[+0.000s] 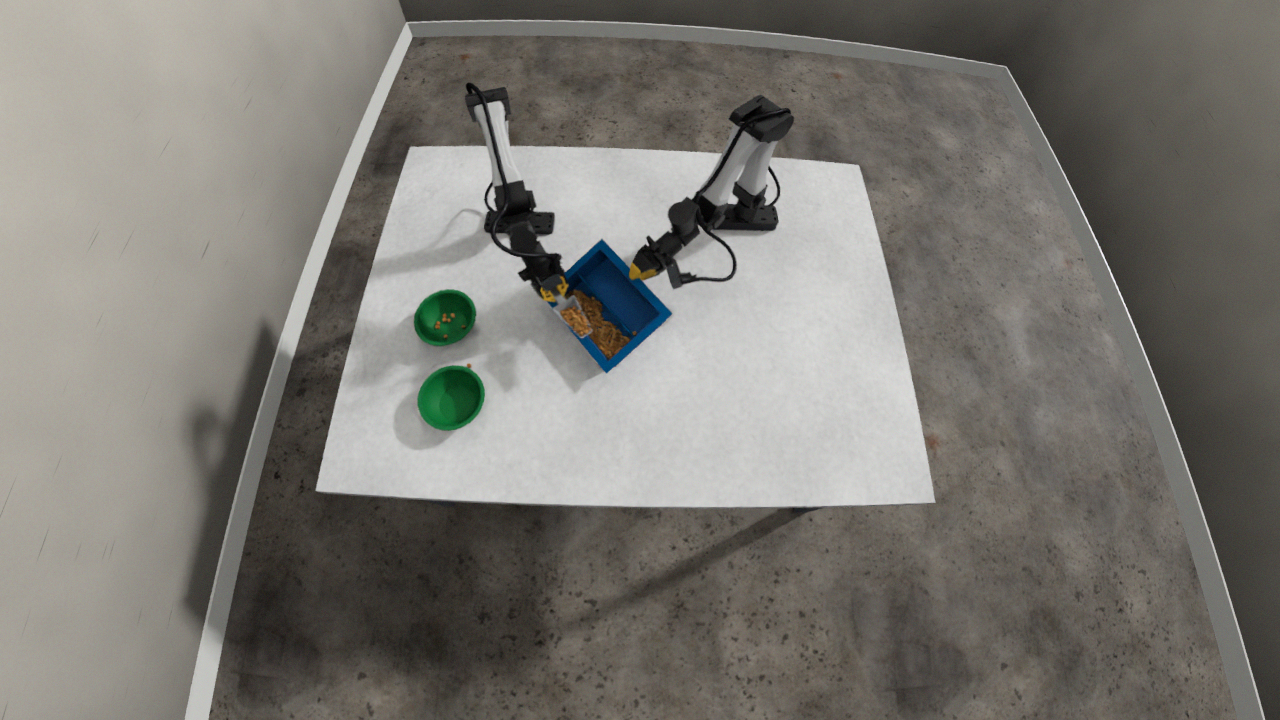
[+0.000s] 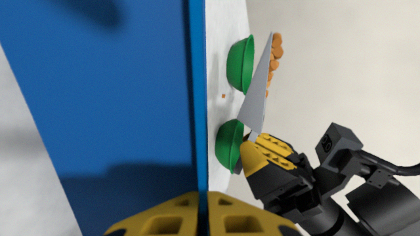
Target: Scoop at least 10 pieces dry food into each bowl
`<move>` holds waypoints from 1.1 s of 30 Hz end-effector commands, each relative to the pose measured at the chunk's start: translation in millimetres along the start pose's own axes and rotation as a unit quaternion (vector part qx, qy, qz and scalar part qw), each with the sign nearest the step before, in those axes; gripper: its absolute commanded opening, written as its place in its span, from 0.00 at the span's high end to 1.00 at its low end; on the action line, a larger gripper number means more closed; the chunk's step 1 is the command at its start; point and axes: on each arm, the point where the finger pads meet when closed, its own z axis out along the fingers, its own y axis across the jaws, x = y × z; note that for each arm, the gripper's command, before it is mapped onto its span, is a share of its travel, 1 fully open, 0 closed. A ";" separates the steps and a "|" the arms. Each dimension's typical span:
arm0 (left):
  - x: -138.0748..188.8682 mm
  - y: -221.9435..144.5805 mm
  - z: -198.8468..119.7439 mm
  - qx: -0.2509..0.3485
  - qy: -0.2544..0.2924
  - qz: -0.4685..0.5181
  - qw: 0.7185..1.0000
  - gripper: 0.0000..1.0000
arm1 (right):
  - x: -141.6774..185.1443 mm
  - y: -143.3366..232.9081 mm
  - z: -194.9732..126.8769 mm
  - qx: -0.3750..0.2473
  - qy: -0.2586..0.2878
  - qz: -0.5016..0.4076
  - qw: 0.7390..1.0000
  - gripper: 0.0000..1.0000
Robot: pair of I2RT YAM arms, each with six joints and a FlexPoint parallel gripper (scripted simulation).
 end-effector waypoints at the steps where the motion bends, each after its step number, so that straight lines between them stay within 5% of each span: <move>1: 4.2 -30.1 -0.4 0.043 0.009 0.012 0.999 1.00 | 5.4 -8.4 -16.0 -0.010 0.002 -0.001 1.000 1.00; 33: 4.2 -30.1 -0.4 0.043 0.009 0.012 0.999 1.00 | 101.9 -111.9 -90.5 0.068 0.019 0.172 0.983 1.00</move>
